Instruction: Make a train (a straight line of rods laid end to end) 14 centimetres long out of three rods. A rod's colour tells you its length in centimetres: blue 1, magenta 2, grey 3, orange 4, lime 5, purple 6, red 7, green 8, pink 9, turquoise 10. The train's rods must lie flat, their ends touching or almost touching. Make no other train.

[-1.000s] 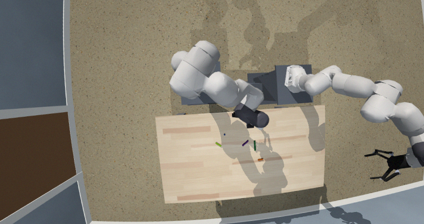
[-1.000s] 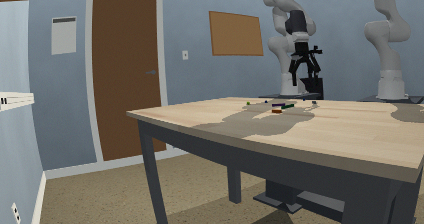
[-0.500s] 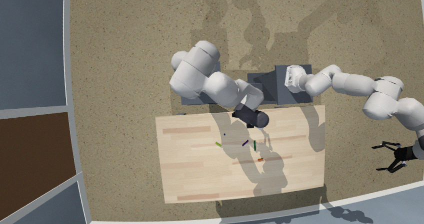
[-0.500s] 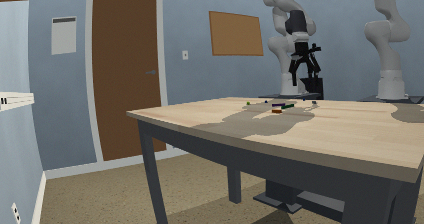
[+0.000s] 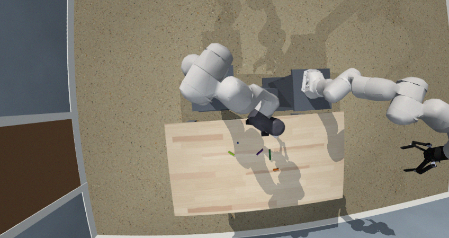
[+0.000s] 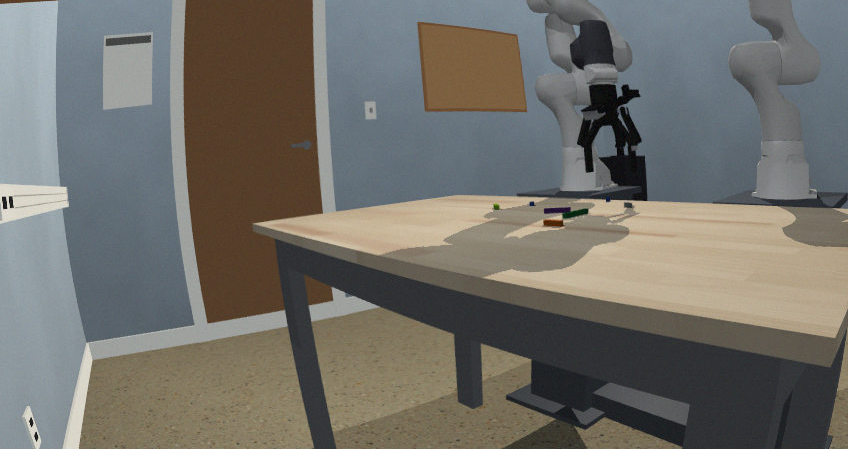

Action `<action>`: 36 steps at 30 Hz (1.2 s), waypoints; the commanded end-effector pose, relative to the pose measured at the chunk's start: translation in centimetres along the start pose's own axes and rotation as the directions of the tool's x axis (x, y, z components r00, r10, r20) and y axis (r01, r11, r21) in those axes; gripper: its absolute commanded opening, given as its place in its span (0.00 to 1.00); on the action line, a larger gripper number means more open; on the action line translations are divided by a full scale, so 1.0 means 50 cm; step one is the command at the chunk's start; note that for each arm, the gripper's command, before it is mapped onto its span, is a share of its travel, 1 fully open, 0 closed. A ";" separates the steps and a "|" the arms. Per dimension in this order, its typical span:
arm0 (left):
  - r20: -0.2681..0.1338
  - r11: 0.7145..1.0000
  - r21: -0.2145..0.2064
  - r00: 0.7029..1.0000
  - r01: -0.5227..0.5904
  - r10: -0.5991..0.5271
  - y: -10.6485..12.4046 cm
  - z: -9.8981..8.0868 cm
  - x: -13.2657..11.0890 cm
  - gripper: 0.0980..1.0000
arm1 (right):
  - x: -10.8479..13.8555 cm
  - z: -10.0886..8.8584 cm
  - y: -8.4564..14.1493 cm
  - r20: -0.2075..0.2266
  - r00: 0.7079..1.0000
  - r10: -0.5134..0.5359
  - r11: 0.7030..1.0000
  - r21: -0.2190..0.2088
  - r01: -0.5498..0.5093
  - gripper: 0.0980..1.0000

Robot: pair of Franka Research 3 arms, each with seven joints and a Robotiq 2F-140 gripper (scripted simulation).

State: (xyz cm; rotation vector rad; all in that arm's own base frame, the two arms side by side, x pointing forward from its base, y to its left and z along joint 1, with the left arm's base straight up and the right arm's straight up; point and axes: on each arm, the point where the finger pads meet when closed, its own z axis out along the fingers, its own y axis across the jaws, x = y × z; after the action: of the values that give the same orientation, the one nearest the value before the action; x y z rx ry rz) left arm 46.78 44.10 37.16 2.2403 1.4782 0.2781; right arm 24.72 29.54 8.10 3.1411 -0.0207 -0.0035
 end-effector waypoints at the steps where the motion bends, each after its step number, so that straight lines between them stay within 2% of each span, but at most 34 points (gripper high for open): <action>1: -0.006 0.997 0.022 0.997 -0.072 0.072 -0.036 -0.017 0.003 1.00 | 0.001 0.000 0.000 -0.002 1.000 0.006 1.000 0.000 -0.006 1.00; 7: -0.021 0.994 0.049 0.995 -0.097 0.098 -0.087 -0.048 0.012 1.00 | 0.001 0.000 0.000 -0.002 1.000 0.006 1.000 0.000 -0.006 1.00; 9: -0.021 0.994 0.049 0.995 -0.097 0.098 -0.087 -0.048 0.012 1.00 | 0.001 0.000 0.000 -0.002 1.000 0.006 1.000 0.000 -0.006 1.00; 10: -0.026 0.992 0.062 0.994 -0.107 0.108 -0.110 -0.061 0.015 1.00 | 0.002 0.000 -0.001 -0.002 1.000 0.009 1.000 0.000 -0.009 1.00; 12: -0.029 0.991 0.070 0.993 -0.113 0.115 -0.124 -0.070 0.016 1.00 | 0.017 -0.003 -0.019 -0.003 0.997 0.072 0.997 0.000 -0.072 1.00; 13: -0.031 0.990 0.074 0.992 -0.116 0.119 -0.132 -0.074 0.017 1.00 | 0.033 -0.006 -0.040 -0.005 0.990 0.142 0.990 -0.001 -0.142 1.00; 15: -0.034 0.989 0.083 0.991 -0.123 0.127 -0.148 -0.084 0.018 1.00 | 0.076 -0.010 -0.100 -0.006 0.948 0.317 0.948 0.000 -0.317 1.00; 18: -0.039 0.986 0.098 0.990 -0.134 0.138 -0.174 -0.100 0.020 1.00 | 0.138 -0.004 -0.194 -0.001 0.916 0.402 0.916 0.016 -0.402 1.00; 20: -0.041 0.984 0.108 0.988 -0.141 0.146 -0.191 -0.110 0.021 1.00 | 0.158 0.002 -0.229 0.002 0.891 0.453 0.891 0.028 -0.453 1.00; 24: -0.045 0.980 0.128 0.986 -0.154 0.161 -0.226 -0.131 0.021 1.00 | 0.162 0.003 -0.235 0.009 0.836 0.548 0.836 0.029 -0.548 1.00; 26: -0.045 0.980 0.128 0.986 -0.154 0.161 -0.226 -0.131 0.021 1.00 | 0.162 0.003 -0.235 0.009 0.836 0.548 0.836 0.029 -0.548 1.00; 27: -0.047 0.976 0.141 0.984 -0.163 0.171 -0.248 -0.144 0.021 1.00 | 0.162 0.003 -0.235 0.010 0.795 0.606 0.795 0.021 -0.606 1.00; 32: -0.050 0.971 0.164 0.981 -0.177 0.187 -0.286 -0.167 0.019 1.00 | 0.162 0.003 -0.235 0.001 0.714 0.700 0.714 0.005 -0.700 1.00; 33: -0.050 0.969 0.169 0.980 -0.180 0.190 -0.295 -0.172 0.019 1.00 | 0.162 0.003 -0.235 -0.001 0.703 0.711 0.703 0.002 -0.711 1.00; 36: -0.050 0.965 0.184 0.978 -0.188 0.201 -0.320 -0.188 0.017 1.00 | 0.162 0.003 -0.235 -0.001 0.703 0.711 0.703 0.002 -0.711 1.00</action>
State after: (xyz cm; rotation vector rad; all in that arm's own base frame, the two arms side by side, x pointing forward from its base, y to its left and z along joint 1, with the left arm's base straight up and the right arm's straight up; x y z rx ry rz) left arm 31.69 52.16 38.02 2.4868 1.4343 0.2993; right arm 33.31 41.48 8.08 3.0293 -0.9688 -0.0348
